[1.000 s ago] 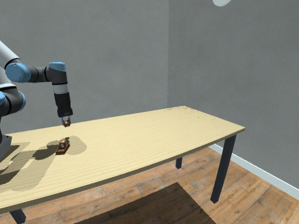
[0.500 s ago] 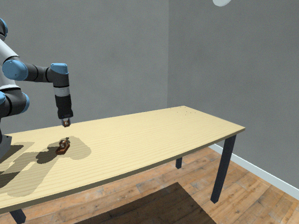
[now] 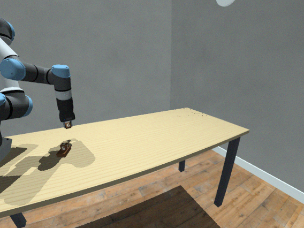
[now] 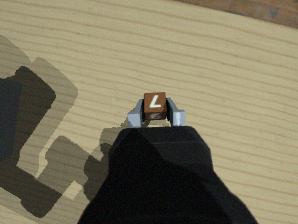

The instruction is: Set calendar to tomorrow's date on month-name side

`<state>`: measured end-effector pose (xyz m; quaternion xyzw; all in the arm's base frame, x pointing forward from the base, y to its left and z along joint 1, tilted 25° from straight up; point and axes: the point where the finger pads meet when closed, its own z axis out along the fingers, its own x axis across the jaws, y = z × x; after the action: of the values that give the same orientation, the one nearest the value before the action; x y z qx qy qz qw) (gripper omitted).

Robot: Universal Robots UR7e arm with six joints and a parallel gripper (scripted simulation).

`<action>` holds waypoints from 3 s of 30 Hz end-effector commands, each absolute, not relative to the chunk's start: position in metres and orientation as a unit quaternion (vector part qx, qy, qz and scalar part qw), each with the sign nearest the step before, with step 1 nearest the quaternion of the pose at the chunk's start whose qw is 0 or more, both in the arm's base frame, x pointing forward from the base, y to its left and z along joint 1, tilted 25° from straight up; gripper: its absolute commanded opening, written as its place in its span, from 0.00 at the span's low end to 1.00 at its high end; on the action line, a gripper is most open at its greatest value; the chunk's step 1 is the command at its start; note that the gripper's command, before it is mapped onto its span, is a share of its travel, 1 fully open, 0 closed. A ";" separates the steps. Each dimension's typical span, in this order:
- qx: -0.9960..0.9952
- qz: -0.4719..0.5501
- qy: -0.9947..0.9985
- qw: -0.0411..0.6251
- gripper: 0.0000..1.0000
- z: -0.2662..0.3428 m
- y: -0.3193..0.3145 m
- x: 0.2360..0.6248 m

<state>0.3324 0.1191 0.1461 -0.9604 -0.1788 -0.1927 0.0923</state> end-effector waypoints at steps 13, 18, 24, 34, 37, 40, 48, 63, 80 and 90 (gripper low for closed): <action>-0.951 -0.171 -0.198 0.166 0.57 0.143 0.118 0.332; -0.942 -0.168 -0.203 0.207 0.57 0.145 0.117 0.333; -0.939 -0.168 -0.204 0.220 0.57 0.146 0.116 0.334; -0.934 -0.160 -0.209 0.240 0.57 0.145 0.116 0.334; -0.928 -0.154 -0.213 0.263 0.57 0.144 0.116 0.333; -0.921 -0.147 -0.218 0.289 0.57 0.144 0.116 0.334; -0.906 -0.141 -0.223 0.330 0.57 0.144 0.115 0.335; -0.902 -0.140 -0.224 0.341 0.57 0.144 0.114 0.335; -0.902 -0.140 -0.224 0.341 0.57 0.141 0.114 0.337; -0.902 -0.140 -0.224 0.341 0.57 0.130 0.114 0.342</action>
<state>0.3390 0.1143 0.1357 -0.9024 -0.2237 -0.1398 0.3407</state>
